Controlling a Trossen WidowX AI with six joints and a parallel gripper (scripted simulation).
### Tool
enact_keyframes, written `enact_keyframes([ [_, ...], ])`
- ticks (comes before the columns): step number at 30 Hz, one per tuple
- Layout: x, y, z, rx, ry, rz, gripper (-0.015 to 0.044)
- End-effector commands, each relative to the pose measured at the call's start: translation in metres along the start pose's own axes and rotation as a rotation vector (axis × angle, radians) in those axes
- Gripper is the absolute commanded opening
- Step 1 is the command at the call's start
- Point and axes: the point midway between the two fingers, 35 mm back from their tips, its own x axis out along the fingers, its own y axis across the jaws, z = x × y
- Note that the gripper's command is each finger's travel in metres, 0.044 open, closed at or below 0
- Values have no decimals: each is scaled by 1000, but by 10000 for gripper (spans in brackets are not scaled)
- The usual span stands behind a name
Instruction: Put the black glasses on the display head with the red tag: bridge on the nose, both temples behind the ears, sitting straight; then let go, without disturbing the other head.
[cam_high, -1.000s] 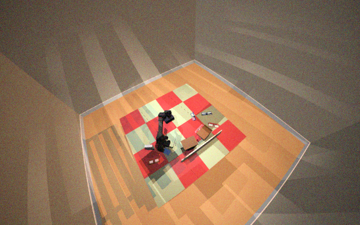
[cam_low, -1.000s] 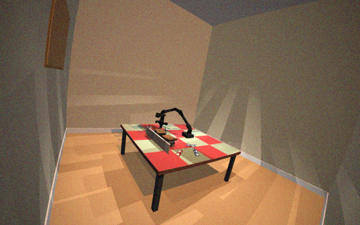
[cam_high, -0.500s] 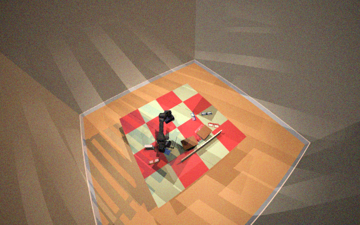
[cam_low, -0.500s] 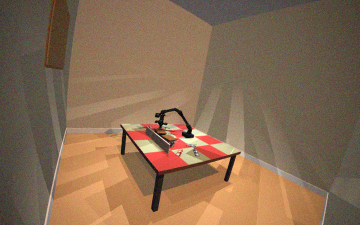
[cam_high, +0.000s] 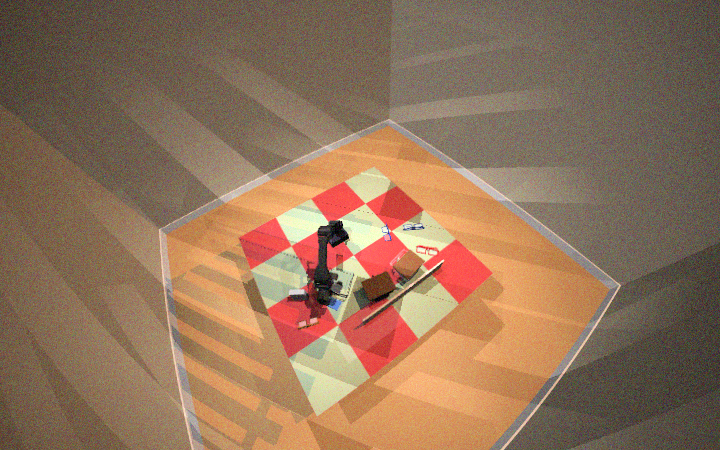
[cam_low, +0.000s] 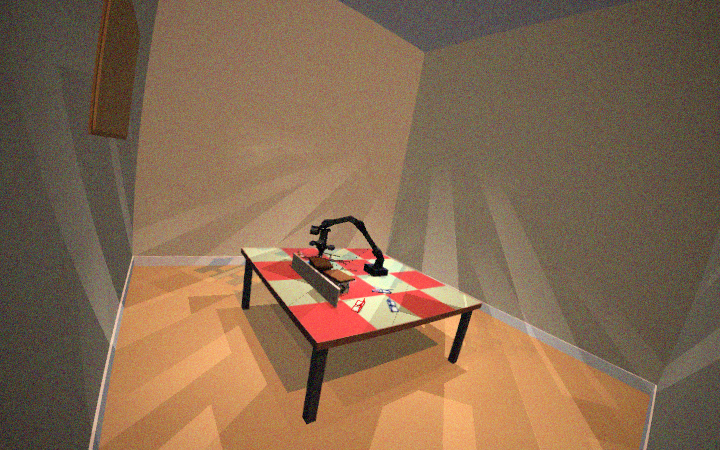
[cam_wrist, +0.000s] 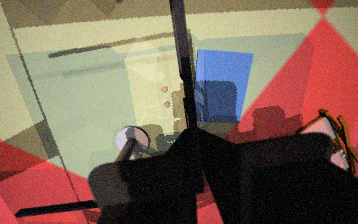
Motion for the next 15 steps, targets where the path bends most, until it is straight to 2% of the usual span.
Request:
enact_keyframes([
  [1,-1,-1,1,5,-6,-2,0],
  [15,-12,-1,-7,5,-5,-2,0],
])
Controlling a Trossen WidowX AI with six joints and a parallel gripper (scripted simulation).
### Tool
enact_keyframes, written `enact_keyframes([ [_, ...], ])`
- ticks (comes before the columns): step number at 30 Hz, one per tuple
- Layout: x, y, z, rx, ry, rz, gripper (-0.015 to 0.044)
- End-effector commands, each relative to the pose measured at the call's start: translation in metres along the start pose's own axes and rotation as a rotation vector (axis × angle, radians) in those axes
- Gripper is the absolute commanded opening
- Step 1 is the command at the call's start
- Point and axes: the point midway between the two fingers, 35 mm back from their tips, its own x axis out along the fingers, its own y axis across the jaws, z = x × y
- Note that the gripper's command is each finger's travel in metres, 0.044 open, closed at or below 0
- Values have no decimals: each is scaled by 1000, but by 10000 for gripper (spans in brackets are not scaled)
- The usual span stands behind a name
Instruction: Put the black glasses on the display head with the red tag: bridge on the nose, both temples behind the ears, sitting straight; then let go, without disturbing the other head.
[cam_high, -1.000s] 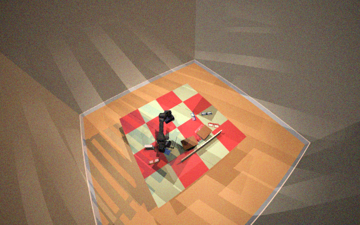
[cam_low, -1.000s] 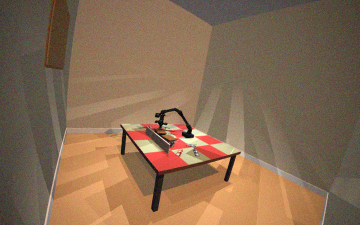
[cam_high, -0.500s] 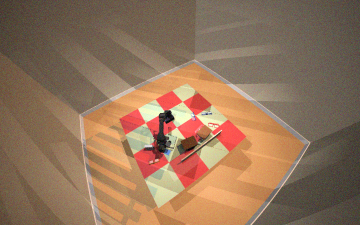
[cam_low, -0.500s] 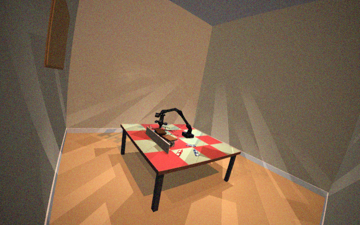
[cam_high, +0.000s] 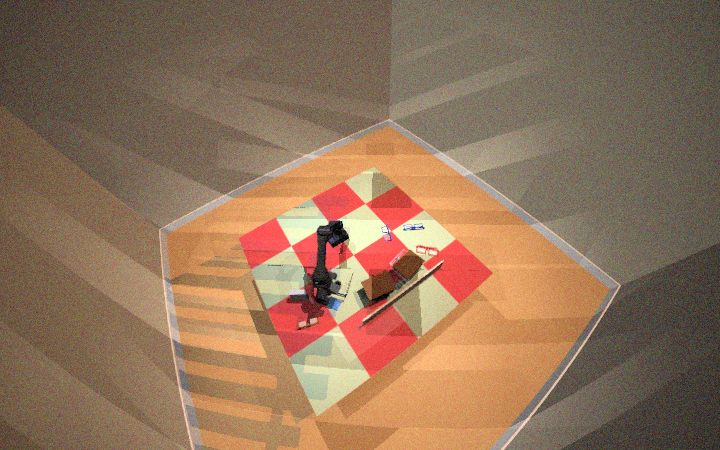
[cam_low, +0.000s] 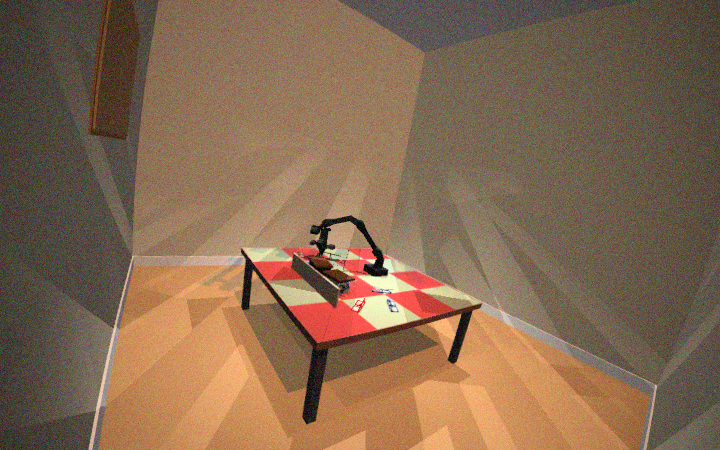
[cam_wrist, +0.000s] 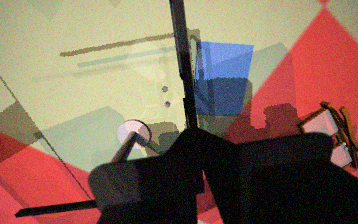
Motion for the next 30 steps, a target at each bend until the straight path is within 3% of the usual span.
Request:
enact_keyframes([
  [1,-13,-3,0,-7,-7,-10,0],
  [11,-57,-1,-4,-7,-6,-10,0],
  [30,-70,57,53,-7,-12,-7,0],
])
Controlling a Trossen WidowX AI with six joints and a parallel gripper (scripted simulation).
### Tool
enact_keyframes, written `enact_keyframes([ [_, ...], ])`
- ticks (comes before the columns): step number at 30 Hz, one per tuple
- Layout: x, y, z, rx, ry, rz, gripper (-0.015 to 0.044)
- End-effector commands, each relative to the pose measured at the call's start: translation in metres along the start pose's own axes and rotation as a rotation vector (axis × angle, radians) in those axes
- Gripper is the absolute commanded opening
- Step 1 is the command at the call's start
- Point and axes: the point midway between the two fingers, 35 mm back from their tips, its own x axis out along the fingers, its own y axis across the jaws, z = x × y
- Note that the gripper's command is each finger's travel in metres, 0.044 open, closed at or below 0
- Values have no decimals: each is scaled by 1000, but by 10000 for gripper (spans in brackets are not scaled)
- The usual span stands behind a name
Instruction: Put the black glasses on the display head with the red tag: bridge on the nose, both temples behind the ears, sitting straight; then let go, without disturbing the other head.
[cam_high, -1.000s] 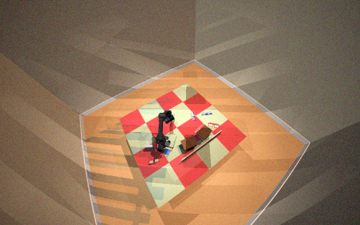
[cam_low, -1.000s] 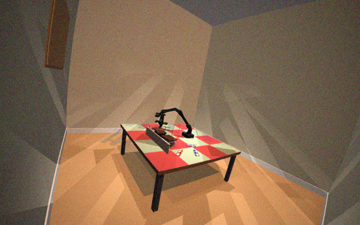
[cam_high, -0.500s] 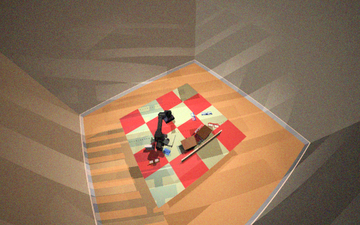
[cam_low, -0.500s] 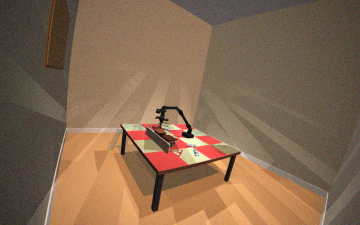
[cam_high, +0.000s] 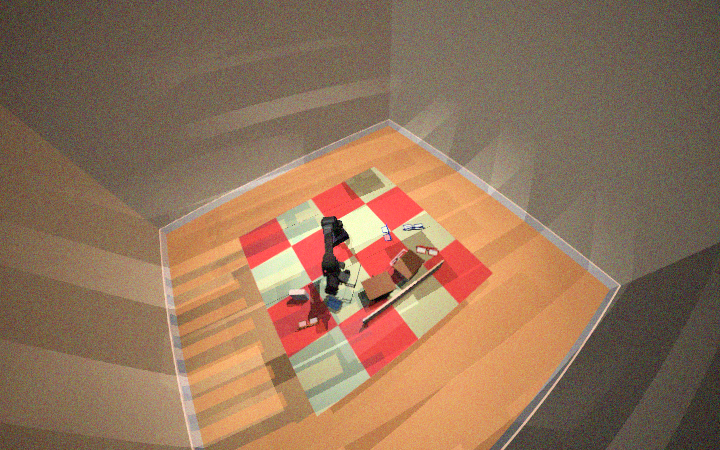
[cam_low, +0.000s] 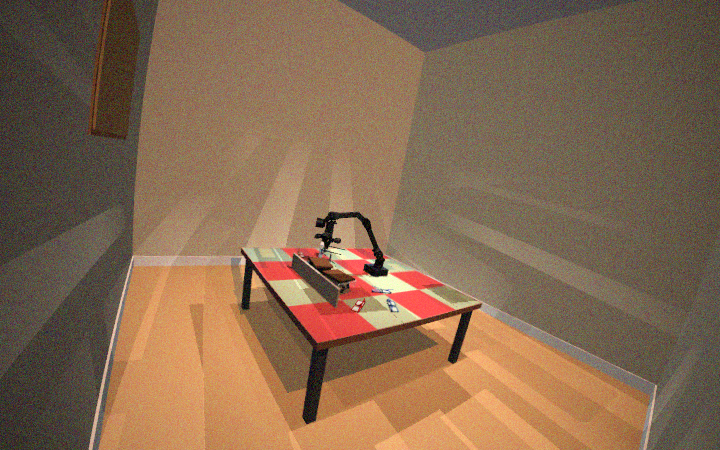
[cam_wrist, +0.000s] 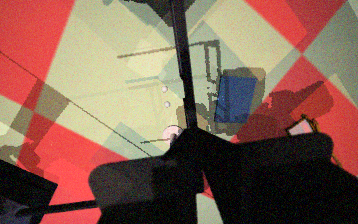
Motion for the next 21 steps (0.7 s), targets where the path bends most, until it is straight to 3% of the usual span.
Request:
enact_keyframes([
  [1,-3,14,11,7,-7,-1,0],
  [21,-7,112,58,7,-12,7,0],
])
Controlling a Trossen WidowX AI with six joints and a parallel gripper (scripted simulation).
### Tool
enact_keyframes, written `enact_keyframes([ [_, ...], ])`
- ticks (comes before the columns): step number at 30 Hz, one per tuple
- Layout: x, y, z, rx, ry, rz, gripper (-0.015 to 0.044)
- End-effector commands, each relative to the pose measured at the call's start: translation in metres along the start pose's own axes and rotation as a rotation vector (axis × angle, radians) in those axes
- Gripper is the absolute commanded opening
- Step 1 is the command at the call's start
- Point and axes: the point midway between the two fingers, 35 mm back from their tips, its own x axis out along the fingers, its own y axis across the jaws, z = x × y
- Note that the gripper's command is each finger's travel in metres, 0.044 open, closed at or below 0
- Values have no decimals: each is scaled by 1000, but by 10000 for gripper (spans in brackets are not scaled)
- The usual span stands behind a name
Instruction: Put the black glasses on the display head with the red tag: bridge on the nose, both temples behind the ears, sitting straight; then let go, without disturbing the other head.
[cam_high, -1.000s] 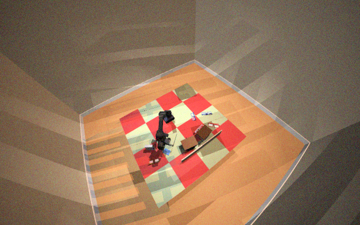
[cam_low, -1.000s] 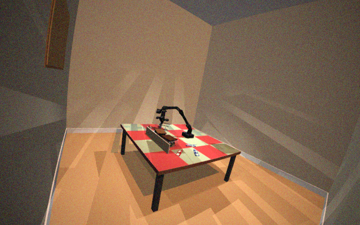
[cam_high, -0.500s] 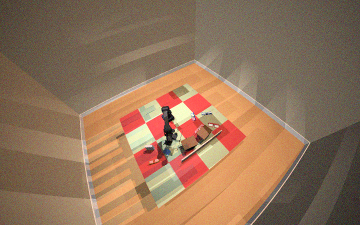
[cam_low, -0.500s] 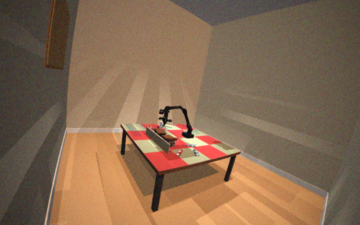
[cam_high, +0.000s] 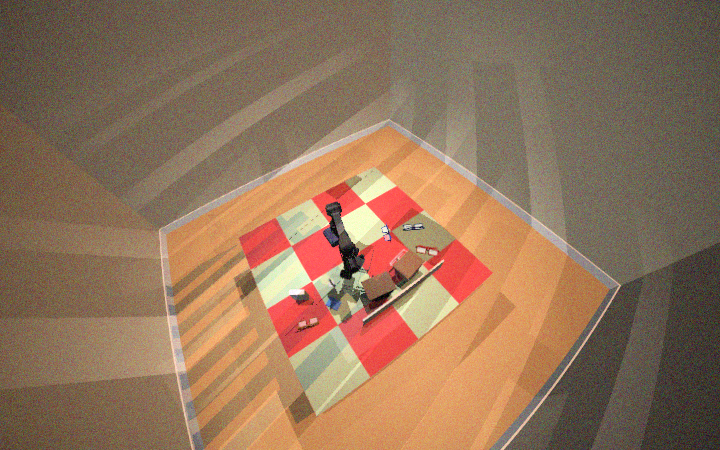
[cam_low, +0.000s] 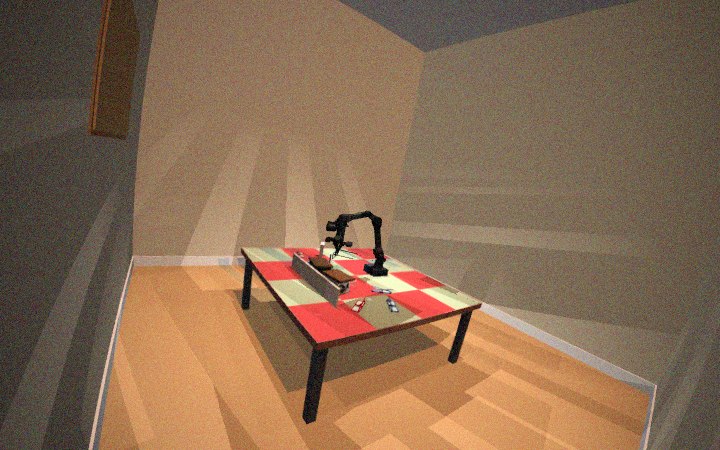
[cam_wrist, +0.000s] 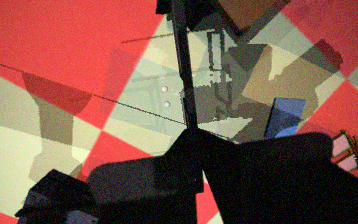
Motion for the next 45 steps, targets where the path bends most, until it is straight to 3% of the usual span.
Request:
enact_keyframes([
  [1,0,17,5,6,-7,1,0],
  [23,17,126,9,6,-8,13,0],
  [45,35,127,11,6,-8,13,0],
])
